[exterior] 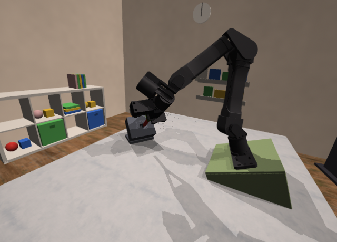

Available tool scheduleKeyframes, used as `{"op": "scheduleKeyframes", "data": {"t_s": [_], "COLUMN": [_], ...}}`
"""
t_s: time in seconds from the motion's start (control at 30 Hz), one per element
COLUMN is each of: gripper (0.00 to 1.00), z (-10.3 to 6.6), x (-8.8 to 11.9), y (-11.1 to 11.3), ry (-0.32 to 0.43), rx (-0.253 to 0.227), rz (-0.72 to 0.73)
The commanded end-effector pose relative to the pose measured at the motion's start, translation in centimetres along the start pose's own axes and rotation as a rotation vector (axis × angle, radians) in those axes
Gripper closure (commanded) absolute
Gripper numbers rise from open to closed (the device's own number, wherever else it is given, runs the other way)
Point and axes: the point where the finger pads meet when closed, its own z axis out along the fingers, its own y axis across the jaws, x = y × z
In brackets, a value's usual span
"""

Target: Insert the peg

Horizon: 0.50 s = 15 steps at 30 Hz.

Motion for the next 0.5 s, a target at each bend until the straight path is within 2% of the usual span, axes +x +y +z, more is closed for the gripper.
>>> {"op": "scheduleKeyframes", "data": {"t_s": [0.0, 0.2, 0.47], "gripper": [1.00, 1.00, 1.00], "z": [-0.99, -1.18, -0.55], "x": [-0.42, -0.65, -0.64], "y": [-1.78, -2.19, -2.14], "ry": [-0.009, -0.009, -0.009], "rx": [0.018, 0.018, 0.018], "rz": [0.034, 0.034, 0.034]}}
